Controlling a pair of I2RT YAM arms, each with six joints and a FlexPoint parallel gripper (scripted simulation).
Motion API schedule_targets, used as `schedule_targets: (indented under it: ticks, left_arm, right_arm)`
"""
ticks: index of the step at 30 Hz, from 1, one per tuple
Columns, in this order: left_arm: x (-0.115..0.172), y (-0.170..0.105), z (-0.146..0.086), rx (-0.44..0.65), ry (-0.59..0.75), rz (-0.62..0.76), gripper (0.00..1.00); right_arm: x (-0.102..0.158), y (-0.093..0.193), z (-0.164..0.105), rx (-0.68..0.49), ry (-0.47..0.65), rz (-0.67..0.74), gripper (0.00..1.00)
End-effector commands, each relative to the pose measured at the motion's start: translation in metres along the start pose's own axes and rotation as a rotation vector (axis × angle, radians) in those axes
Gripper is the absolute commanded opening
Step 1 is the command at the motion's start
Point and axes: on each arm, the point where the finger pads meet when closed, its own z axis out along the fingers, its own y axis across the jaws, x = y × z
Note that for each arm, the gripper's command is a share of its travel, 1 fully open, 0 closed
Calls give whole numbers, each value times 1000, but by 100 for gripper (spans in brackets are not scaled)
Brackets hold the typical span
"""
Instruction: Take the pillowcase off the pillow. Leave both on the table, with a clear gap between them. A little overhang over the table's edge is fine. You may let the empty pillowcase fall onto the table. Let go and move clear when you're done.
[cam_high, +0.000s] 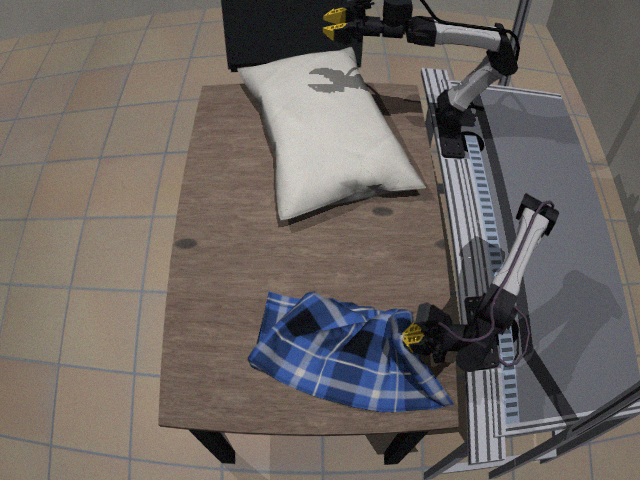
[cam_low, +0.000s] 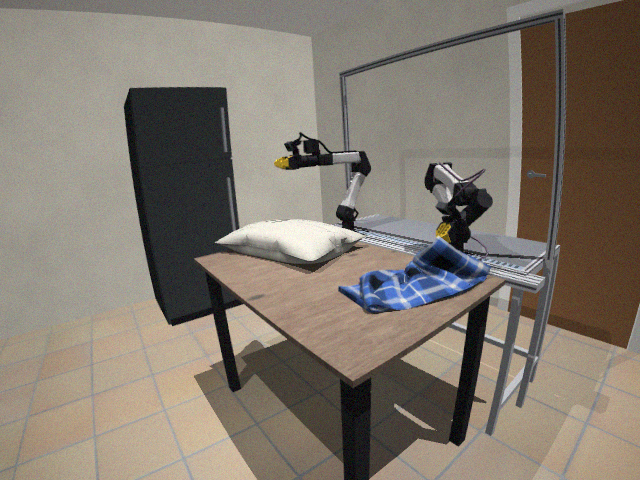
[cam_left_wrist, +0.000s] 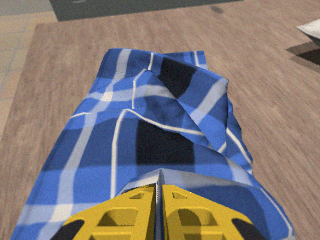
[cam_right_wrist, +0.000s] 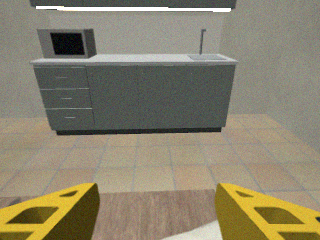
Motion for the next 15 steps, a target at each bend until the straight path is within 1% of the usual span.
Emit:
schedule_targets:
  ticks: [1, 15]
  left_arm:
    - [6, -1, 3, 4, 8, -9, 6]
    - [6, -1, 3, 4, 8, -9, 8]
  right_arm:
    - [-10, 2, 0, -12, -13, -1, 60]
    - [-10, 2, 0, -12, -13, -1, 60]
